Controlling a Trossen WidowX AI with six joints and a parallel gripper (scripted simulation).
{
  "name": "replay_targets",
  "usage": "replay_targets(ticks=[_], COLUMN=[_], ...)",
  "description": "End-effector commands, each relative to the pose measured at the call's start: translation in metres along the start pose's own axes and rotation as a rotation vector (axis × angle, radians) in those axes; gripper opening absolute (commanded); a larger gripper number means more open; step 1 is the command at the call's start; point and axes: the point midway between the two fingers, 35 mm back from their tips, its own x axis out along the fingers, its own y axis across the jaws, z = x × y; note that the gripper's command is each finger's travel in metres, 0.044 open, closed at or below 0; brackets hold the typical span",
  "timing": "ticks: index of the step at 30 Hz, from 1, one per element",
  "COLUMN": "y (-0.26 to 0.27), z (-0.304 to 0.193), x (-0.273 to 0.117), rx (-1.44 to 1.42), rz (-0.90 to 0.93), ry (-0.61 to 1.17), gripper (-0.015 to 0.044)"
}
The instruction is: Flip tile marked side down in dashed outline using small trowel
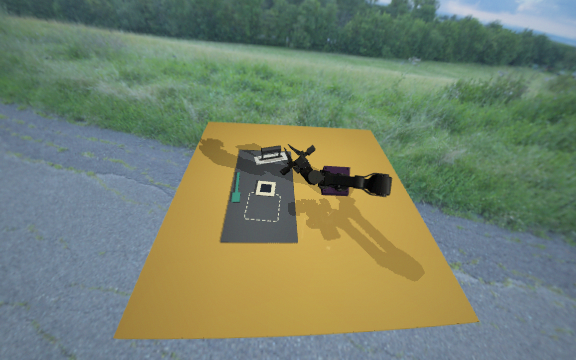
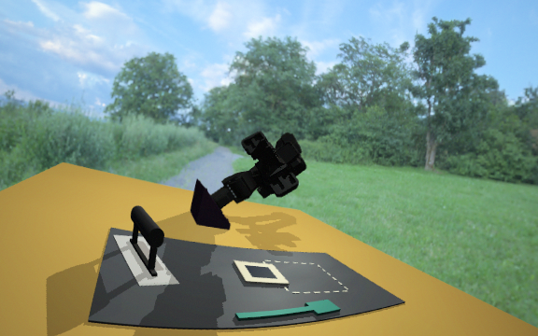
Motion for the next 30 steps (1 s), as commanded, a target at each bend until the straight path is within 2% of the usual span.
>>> replay_targets(ticks=[1,15,19,30], y=[0.0,0.0,0.0,0.0], z=[0.0,0.0,0.0,0.0], x=[0.0,0.0,0.0,0.0], rx=[0.0,0.0,0.0,0.0], rz=[0.0,0.0,0.0,0.0], ry=[0.0,0.0,0.0,0.0], gripper=[0.01,0.01,0.0,0.0])
